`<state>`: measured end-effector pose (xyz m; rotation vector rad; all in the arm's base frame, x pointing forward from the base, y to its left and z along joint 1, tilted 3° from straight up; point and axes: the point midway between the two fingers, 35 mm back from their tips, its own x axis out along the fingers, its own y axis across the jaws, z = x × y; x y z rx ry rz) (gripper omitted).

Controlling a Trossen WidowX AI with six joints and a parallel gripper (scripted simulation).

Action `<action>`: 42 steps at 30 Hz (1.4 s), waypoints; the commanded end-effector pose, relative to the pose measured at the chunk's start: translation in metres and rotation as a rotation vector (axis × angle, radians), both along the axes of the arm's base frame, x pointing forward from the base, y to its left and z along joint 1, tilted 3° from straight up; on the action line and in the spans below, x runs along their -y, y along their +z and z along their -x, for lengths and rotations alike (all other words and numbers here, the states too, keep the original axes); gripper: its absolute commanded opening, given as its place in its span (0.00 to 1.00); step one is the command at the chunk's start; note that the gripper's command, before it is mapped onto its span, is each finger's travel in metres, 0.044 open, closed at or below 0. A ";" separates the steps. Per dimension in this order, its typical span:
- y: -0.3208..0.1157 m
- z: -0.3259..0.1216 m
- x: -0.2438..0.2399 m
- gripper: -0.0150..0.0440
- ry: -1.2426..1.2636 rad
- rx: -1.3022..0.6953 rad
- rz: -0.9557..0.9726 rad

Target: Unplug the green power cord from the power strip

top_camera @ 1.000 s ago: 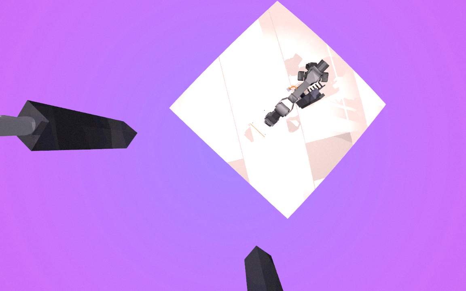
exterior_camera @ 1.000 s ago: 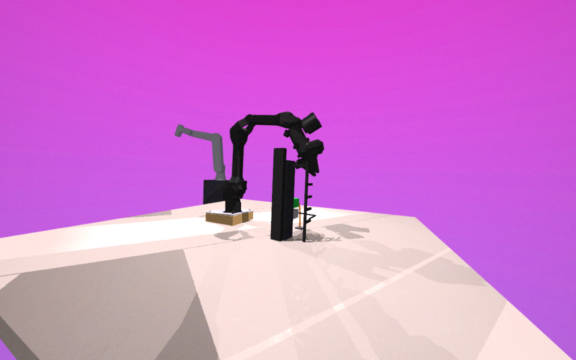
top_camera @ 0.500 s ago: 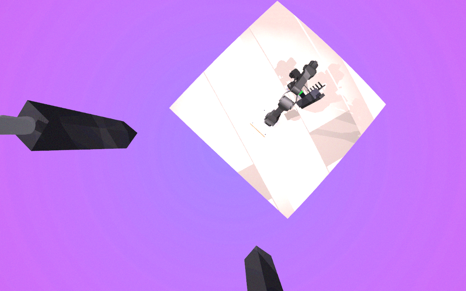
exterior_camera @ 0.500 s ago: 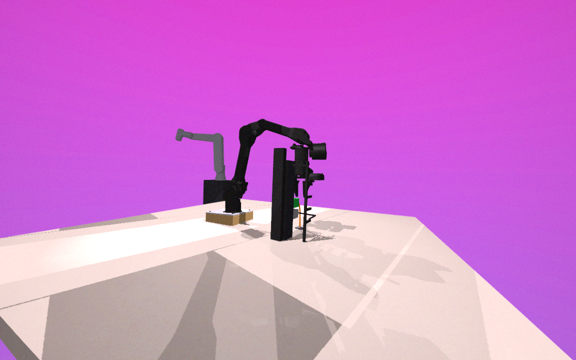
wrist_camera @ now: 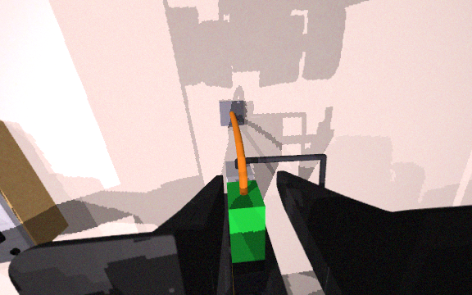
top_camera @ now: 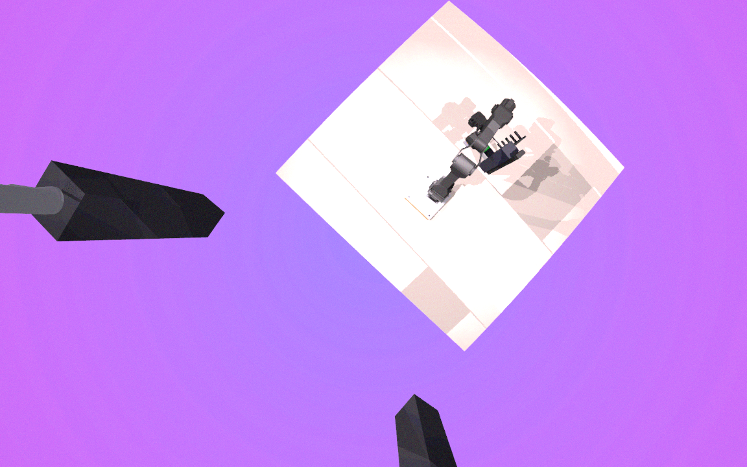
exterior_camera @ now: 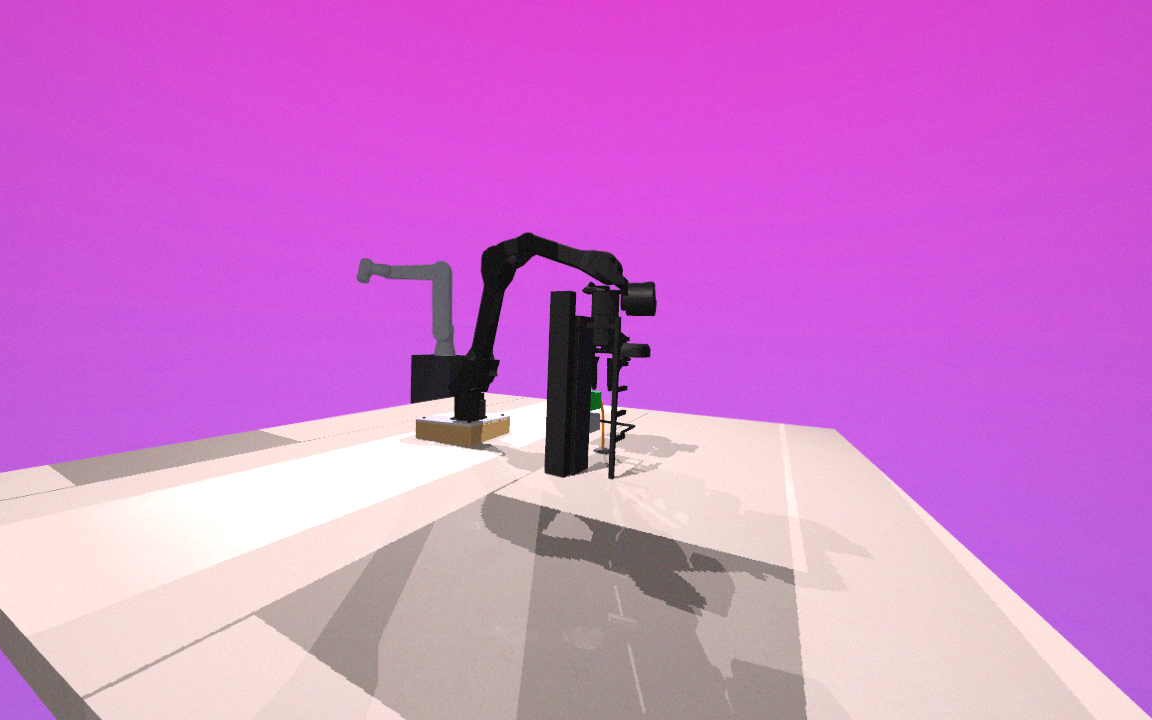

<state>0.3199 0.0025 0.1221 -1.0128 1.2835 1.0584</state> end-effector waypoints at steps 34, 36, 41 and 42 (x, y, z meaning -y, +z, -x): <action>-0.014 0.010 0.031 0.53 0.004 -0.004 0.001; -0.014 0.010 0.031 0.53 0.004 -0.004 0.001; -0.011 0.009 0.031 0.34 -0.001 0.000 0.000; -0.011 0.009 0.031 0.32 -0.001 0.000 0.000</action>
